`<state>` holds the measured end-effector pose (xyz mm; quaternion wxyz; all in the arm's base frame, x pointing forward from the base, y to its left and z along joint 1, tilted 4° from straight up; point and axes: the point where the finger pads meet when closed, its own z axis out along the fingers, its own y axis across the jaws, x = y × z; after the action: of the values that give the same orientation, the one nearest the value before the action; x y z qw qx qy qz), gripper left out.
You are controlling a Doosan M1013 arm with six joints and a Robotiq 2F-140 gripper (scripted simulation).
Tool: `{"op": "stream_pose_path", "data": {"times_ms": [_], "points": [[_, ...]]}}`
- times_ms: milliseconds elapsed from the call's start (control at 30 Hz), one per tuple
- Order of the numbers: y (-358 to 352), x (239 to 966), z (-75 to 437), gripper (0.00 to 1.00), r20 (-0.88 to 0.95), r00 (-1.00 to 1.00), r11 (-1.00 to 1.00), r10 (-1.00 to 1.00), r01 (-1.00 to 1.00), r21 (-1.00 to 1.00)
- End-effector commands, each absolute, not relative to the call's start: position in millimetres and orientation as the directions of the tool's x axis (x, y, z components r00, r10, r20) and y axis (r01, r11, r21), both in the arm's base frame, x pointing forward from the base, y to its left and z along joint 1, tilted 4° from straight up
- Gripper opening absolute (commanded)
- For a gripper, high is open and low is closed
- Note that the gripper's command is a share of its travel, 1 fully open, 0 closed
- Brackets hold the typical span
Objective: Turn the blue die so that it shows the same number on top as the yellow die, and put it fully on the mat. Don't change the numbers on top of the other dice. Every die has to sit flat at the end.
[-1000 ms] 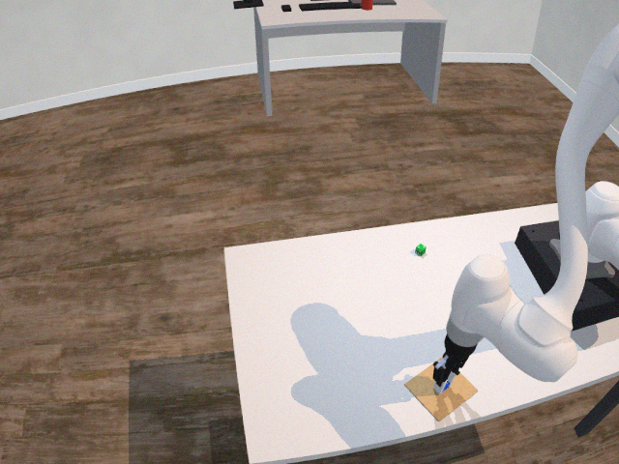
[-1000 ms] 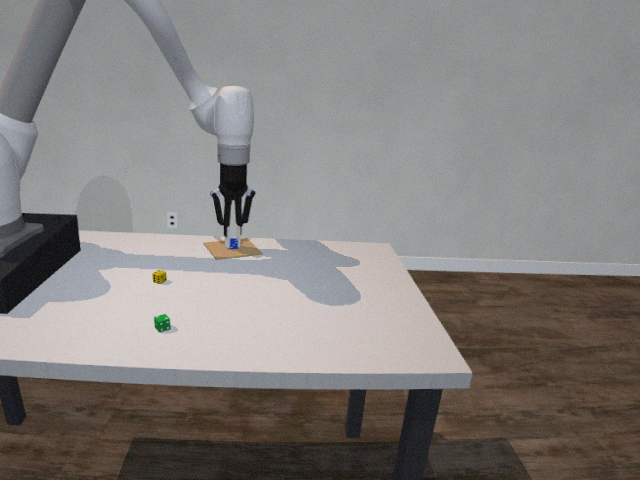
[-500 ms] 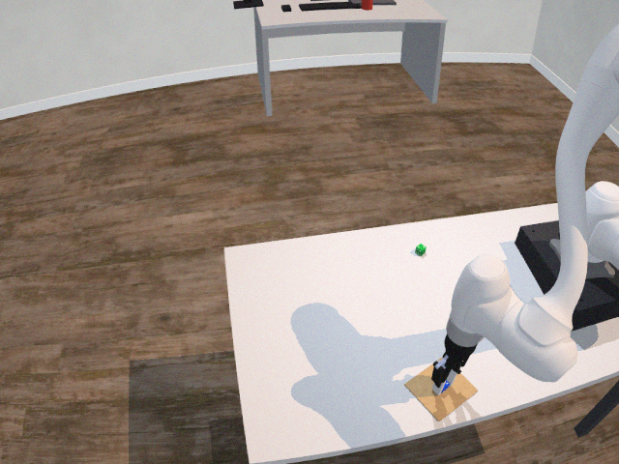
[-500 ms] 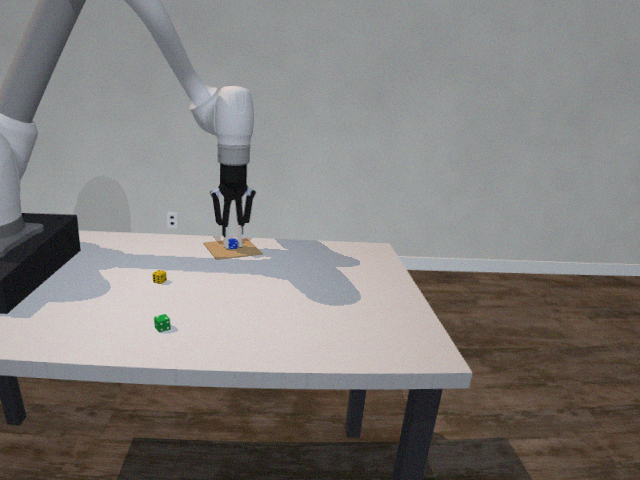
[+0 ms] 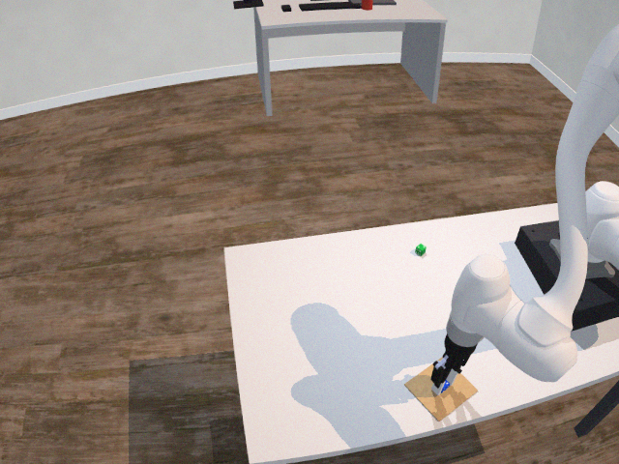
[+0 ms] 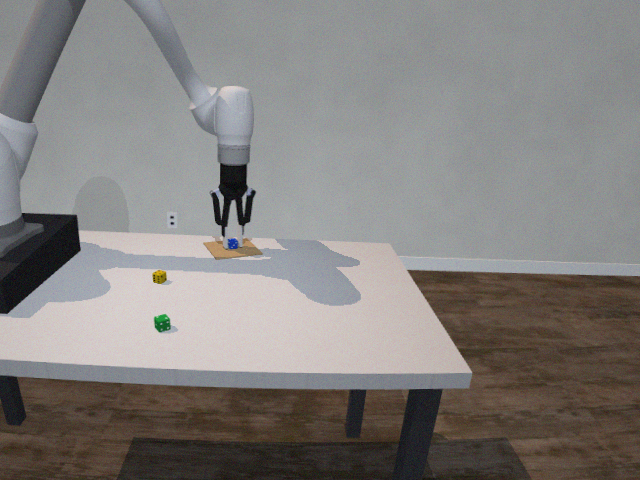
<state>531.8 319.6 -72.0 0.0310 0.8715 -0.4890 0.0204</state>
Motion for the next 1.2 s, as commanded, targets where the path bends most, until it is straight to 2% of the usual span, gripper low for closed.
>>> {"op": "stream_pose_path", "data": {"times_ms": [0,233,600,1000,1033,1167], "points": [[317.6,533.2,-71.5,0.32,0.069,0.52,-0.519,-0.851,-0.854,0.034],[318.6,533.2,-59.5,0.32,0.069,0.52,-0.519,-0.851,-0.854,0.034],[322.9,532.8,-3.6,0.32,0.069,0.52,-0.519,-0.851,-0.854,0.034],[324.4,532.6,16.6,0.32,0.069,0.52,-0.519,-0.851,-0.854,0.034],[324.4,532.6,16.6,1.0,0.069,0.52,-0.519,-0.851,-0.854,0.034],[324.4,532.6,16.6,1.0,0.069,0.52,-0.519,-0.851,-0.854,0.034]]}}
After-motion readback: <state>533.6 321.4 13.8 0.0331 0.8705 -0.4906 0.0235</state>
